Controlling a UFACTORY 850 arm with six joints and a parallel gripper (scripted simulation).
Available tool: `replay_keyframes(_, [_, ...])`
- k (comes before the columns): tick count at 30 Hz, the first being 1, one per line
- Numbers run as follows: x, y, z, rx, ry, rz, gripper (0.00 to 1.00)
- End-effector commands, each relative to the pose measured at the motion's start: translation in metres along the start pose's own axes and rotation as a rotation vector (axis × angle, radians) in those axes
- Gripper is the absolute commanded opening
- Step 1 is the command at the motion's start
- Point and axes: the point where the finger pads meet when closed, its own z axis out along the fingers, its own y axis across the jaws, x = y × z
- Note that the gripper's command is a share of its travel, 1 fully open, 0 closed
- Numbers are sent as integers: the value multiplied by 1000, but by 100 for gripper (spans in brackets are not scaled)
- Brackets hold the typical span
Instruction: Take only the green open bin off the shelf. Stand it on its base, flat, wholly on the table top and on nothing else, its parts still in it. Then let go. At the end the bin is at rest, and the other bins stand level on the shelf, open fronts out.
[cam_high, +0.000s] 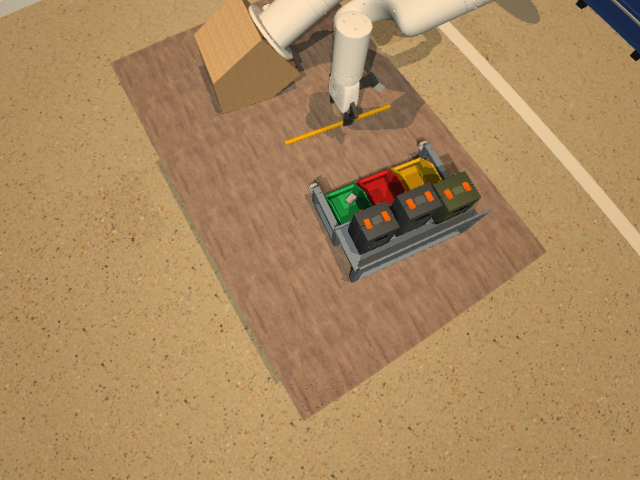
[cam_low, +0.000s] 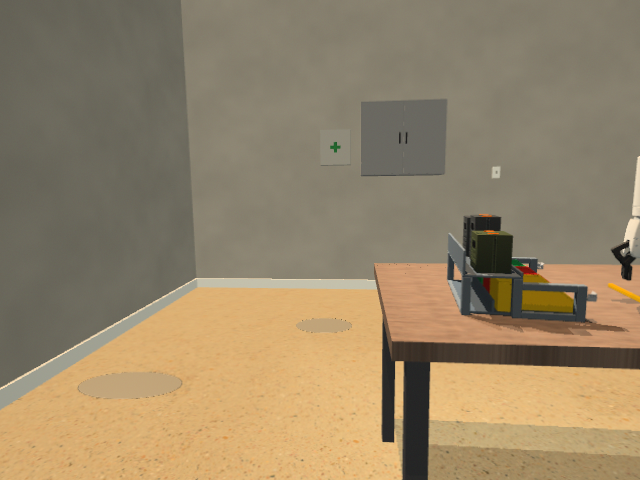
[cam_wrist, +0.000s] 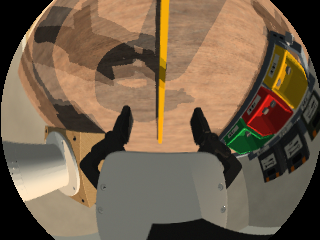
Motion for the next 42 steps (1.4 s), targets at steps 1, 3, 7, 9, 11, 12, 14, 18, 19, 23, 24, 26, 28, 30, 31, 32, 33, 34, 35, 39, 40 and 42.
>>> replay_keyframes(1, [0,0,-22,-1,0,-1,100])
replay_keyframes(3, [0,0,-44,-1,0,-1,100])
replay_keyframes(7, [0,1,-55,-1,0,-1,100])
replay_keyframes(9, [0,1,-55,-1,0,-1,100])
replay_keyframes(11, [0,1,-55,-1,0,-1,100])
replay_keyframes(12, [0,1,-55,-1,0,-1,100])
replay_keyframes(14, [0,1,-55,-1,0,-1,100])
replay_keyframes(18, [0,1,-66,-1,0,-1,100])
replay_keyframes(19, [0,1,-72,-1,0,-1,100])
replay_keyframes(23, [0,1,-83,-1,0,-1,100])
replay_keyframes(24, [0,1,-83,-1,0,-1,100])
replay_keyframes(26, [0,1,-83,-1,0,-1,100])
replay_keyframes(28, [0,1,-83,-1,0,-1,100])
replay_keyframes(30, [0,1,-83,-1,0,-1,100])
replay_keyframes(31, [0,1,-83,-1,0,-1,100])
replay_keyframes(32, [0,1,-83,-1,0,-1,100])
replay_keyframes(33, [0,1,-83,-1,0,-1,100])
replay_keyframes(34, [0,1,-81,-1,0,-1,100])
replay_keyframes(35, [0,1,-79,-1,0,-1,100])
replay_keyframes(39, [0,1,-74,-1,-1,-1,100])
replay_keyframes(40, [0,1,-74,-1,-1,-1,100])
replay_keyframes(42, [0,1,-74,-1,-1,-1,100])
